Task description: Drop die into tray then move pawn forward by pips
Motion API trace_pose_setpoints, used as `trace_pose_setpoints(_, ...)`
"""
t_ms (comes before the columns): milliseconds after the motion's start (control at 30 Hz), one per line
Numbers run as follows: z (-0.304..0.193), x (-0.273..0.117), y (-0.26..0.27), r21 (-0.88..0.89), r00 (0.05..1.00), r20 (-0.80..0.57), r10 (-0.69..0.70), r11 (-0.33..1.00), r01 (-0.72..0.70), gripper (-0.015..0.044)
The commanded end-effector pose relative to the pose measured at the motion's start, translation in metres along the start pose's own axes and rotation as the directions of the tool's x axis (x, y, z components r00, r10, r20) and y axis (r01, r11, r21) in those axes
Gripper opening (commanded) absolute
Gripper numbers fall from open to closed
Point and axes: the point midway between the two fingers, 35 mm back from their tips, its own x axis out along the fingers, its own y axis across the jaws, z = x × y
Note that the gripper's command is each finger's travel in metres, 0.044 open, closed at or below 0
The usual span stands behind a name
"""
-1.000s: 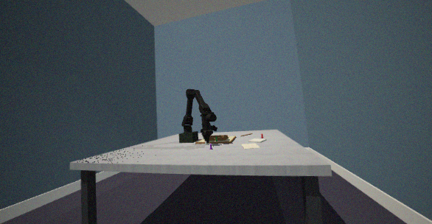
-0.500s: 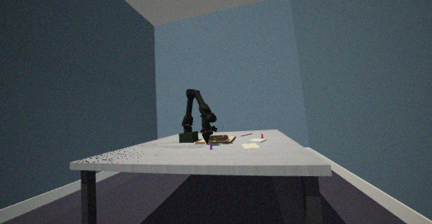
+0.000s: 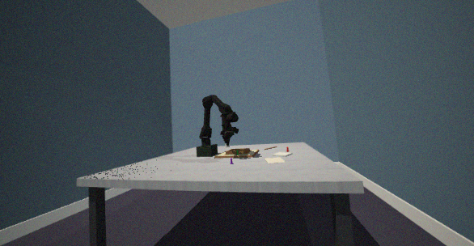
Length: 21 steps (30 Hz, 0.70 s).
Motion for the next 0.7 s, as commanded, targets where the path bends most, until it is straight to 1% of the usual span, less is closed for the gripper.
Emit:
trace_pose_setpoints(0,0.001,-0.036,0.002,0.003,1.000,0.004,-0.012,1.000,0.012,0.0000)
trace_pose_setpoints(267,0.004,-0.041,0.005,0.012,1.000,0.004,-0.012,1.000,0.012,0.0000)
trace_pose_setpoints(667,0.053,-0.027,0.047,0.173,1.000,0.010,-0.009,0.985,0.008,0.0000)
